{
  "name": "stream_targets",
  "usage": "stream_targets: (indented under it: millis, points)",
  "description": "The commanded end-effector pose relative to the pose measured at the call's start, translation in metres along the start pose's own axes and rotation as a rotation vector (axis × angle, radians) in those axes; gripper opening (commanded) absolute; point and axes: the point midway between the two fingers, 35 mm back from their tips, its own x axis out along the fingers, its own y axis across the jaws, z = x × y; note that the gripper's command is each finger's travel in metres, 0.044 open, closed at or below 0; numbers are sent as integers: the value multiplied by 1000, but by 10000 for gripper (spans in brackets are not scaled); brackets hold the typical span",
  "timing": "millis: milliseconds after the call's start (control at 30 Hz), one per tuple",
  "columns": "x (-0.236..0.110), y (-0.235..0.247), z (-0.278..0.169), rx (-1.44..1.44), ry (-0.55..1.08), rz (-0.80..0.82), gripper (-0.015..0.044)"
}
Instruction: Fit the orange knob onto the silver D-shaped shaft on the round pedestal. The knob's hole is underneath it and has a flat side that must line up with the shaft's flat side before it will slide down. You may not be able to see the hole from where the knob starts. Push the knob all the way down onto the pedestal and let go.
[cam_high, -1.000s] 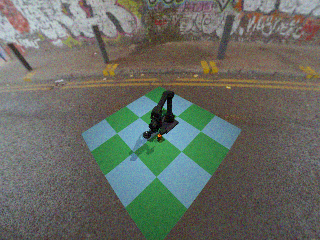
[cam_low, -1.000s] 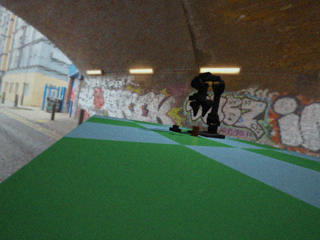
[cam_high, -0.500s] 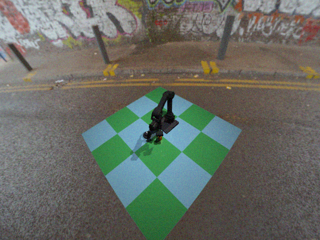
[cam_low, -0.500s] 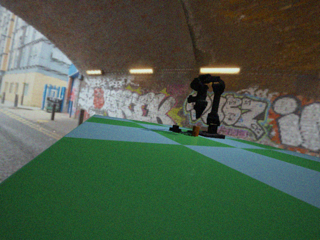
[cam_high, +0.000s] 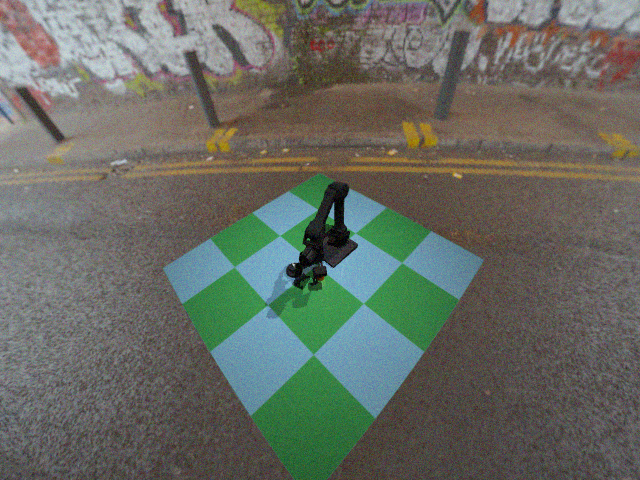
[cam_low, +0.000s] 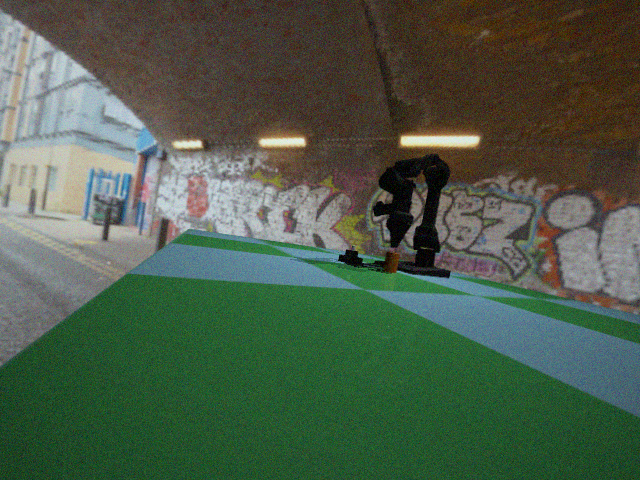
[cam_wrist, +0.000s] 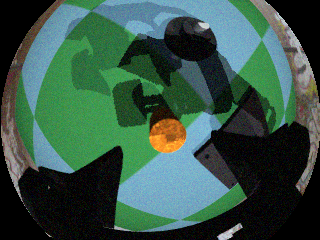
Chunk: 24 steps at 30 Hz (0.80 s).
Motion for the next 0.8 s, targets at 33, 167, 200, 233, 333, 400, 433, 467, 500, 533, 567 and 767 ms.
stream_targets:
  millis: [33,167,200,233,333,400,433,467,500,533,567,767]
  points:
    - [10,-2,0,2,4,-15,440]
    - [17,-1,0,2,4,-15,440]
    - [19,-1,0,2,4,-15,440]
    - [20,-1,0,2,4,-15,440]
    - [25,-1,0,2,4,-15,440]
    - [28,-1,0,2,4,-15,440]
    - [30,-1,0,2,4,-15,440]
    - [32,-1,0,2,4,-15,440]
    - [33,-1,0,2,4,-15,440]
    - [35,-1,0,2,4,-15,440]
    - [37,-1,0,2,4,-15,440]
    - [46,-1,-1,2,4,-15,440]
